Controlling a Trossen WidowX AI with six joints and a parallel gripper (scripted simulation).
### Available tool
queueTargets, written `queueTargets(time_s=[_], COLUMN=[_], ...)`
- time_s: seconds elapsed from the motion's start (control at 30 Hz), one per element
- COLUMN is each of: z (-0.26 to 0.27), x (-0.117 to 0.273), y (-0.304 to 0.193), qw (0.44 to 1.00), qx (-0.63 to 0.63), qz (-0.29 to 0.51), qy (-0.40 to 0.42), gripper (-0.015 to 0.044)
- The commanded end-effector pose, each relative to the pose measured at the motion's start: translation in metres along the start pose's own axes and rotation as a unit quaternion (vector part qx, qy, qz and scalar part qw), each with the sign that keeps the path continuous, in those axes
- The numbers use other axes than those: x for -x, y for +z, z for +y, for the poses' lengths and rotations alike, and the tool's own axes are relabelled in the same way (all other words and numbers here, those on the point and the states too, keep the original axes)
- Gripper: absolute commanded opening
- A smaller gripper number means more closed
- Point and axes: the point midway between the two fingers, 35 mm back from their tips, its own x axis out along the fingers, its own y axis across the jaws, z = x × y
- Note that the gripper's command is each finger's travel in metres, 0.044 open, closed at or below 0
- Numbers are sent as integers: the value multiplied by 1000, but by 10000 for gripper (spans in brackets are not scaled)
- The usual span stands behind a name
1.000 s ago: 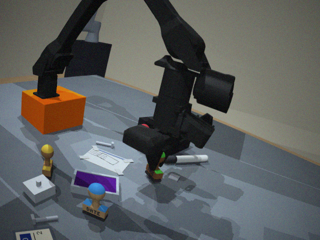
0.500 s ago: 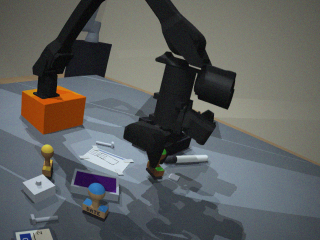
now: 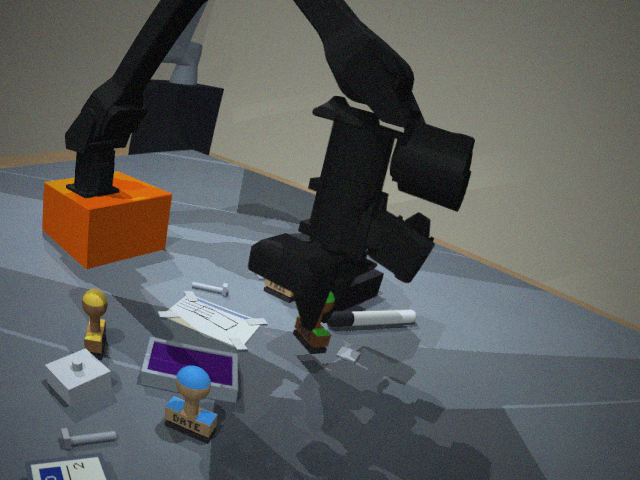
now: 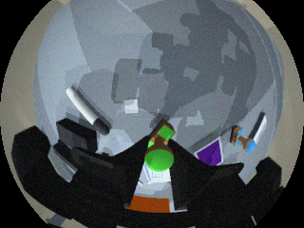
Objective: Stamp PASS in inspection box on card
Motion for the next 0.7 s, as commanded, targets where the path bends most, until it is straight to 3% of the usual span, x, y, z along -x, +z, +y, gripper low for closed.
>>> queueTargets(time_s=[0.0,0.67], z=[0,0], x=[3,12], y=[0,0], qw=[1000,1000], qx=[1,1], qz=[0,-1], qy=[2,3], gripper=[0,0])
